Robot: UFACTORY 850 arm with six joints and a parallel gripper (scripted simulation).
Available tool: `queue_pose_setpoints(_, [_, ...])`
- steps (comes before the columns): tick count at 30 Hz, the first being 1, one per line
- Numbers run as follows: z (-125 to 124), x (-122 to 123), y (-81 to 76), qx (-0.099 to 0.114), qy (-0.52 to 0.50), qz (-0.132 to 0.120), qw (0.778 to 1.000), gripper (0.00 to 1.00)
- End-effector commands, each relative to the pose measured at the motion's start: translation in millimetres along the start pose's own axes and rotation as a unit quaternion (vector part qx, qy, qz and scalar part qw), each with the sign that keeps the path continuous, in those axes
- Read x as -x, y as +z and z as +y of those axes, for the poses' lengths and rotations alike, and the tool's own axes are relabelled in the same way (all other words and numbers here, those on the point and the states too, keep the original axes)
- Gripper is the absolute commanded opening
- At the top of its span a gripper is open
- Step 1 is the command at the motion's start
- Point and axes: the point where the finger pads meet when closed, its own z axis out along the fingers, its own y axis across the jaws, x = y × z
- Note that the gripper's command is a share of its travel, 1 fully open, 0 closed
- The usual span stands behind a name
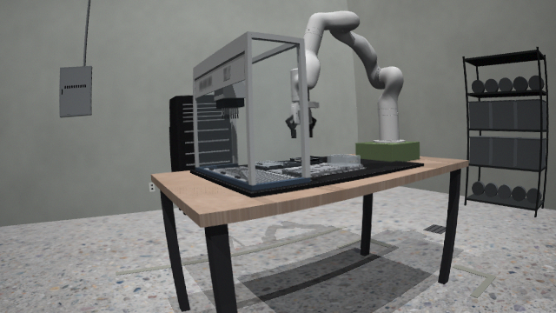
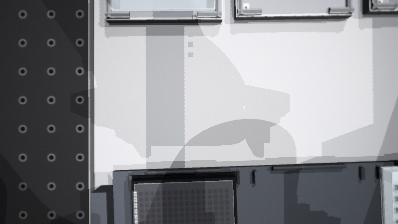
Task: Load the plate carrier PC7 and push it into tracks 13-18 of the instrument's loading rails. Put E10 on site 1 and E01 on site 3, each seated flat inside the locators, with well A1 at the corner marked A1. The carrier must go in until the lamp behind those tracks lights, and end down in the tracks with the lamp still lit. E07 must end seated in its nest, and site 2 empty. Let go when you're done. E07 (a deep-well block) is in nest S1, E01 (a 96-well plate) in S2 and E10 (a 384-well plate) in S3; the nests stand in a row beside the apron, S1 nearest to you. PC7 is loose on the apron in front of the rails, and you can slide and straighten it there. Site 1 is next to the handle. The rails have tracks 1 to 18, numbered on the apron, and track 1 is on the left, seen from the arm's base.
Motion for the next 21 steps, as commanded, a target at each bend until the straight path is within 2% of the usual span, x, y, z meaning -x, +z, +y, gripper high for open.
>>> queue_pose_setpoints(1, [9.8, -8.7, 0.4, 0.000, 0.001, -0.001, 1.000, 1.00])
queue_pose_setpoints(14, [54.2, -56.0, 5.3, 0.000, 0.001, -0.001, 1.000, 1.00])
queue_pose_setpoints(21, [57.9, -59.9, 5.7, 0.000, 0.001, -0.001, 1.000, 1.00])
